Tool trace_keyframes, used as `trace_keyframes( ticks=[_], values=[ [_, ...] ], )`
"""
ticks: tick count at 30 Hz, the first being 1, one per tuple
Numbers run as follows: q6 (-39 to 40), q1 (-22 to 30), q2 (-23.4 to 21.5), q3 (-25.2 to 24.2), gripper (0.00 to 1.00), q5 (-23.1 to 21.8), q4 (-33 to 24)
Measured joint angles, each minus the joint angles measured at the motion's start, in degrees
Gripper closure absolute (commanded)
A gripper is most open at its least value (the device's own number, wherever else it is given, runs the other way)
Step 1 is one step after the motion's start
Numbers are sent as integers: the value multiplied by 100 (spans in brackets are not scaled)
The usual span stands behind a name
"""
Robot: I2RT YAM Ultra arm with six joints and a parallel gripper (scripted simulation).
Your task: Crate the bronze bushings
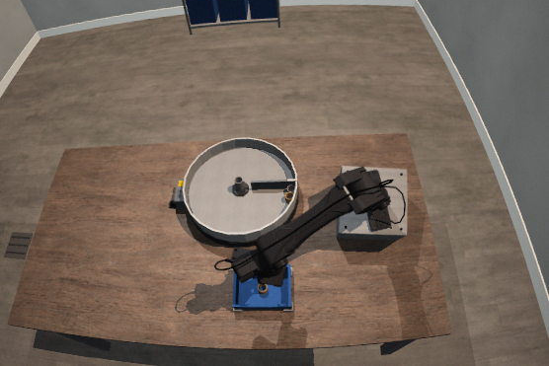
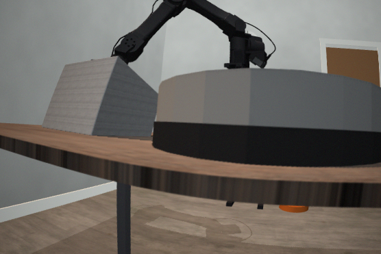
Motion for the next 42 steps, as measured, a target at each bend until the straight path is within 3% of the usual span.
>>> trace_keyframes(
  ticks=[25,34,42],
  values=[
    [9,7,-2,-7,100,7,22],
    [85,118,125,-321,100,22,400],
    [236,315,623,-723,100,42,1102]
  ],
)
